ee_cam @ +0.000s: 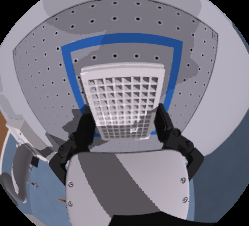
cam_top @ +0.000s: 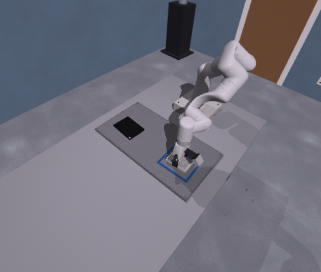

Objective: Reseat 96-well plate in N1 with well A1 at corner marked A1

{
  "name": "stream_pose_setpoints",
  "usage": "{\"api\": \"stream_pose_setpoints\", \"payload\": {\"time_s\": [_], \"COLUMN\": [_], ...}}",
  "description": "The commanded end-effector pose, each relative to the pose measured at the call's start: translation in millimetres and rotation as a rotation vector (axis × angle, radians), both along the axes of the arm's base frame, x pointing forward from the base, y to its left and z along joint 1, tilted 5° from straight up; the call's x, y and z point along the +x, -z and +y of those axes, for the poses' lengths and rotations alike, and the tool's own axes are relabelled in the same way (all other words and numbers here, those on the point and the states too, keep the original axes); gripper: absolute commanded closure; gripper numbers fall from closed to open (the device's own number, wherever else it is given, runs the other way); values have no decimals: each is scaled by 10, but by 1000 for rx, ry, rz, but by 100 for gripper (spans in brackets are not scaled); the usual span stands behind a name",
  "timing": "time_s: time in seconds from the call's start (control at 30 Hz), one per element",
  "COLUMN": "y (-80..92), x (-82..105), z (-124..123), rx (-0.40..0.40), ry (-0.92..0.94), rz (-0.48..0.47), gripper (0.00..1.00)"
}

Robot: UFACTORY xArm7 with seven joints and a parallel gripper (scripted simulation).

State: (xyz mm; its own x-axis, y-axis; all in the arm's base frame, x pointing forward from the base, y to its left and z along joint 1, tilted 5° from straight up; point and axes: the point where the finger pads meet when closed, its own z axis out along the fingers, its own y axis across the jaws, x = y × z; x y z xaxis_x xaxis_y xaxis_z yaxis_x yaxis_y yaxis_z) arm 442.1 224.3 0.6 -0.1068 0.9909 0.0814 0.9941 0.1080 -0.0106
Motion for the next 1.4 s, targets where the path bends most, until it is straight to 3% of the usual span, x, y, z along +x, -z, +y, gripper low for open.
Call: {"api": "stream_pose_setpoints", "payload": {"time_s": [0.0,0.43,1.37], "y": [-37,-90,-522], "x": [17,18,25], "z": [1,-4,-39], "rx": [2,2,2], "ry": [1,1,1], "rz": [-4,-4,-4], "gripper": [100,100,100]}}
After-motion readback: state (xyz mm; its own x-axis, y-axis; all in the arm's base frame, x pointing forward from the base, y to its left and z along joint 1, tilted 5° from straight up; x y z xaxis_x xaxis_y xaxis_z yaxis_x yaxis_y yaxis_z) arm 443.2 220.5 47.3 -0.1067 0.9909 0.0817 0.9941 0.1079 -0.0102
